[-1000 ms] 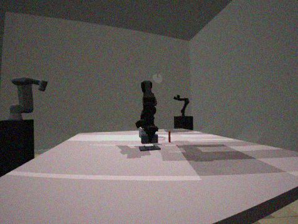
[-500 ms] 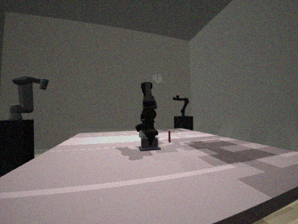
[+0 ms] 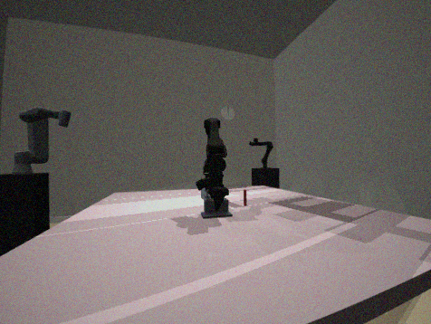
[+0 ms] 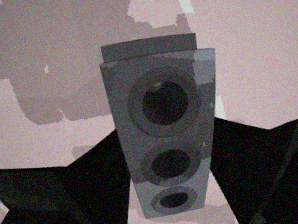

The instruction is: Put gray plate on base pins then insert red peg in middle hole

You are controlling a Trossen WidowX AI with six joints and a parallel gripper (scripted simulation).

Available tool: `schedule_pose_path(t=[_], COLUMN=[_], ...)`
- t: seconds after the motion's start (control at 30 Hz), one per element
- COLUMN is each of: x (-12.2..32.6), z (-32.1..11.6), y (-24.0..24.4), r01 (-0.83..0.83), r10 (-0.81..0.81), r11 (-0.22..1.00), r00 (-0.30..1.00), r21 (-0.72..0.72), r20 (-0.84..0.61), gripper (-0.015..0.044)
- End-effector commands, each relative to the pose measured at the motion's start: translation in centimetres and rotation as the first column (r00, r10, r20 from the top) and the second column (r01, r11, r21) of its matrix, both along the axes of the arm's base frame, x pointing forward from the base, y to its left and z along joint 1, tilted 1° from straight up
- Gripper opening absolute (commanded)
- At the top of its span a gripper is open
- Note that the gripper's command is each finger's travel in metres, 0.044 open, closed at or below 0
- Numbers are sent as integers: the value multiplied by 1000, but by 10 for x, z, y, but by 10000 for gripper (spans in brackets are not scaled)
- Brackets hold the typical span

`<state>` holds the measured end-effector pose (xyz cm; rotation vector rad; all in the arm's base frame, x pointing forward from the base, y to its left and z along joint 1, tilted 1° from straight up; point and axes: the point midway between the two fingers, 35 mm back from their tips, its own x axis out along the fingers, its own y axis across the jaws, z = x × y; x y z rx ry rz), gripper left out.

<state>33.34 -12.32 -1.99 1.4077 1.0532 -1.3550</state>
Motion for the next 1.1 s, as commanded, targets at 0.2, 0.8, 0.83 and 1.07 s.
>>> schedule_pose_path(t=[0.2, 0.8, 0.83, 1.07], x=[0, -1, -1, -5], z=[0, 118, 118, 120], y=[0, -2, -2, 60], r01=[0, -1, -1, -143], r10=[0, 2, 2, 143], r11=[1000, 1000, 1000, 990], r00=[1000, 1000, 1000, 990], r21=[0, 4, 4, 5], r20=[0, -6, -6, -6], gripper=[440, 440, 440, 440])
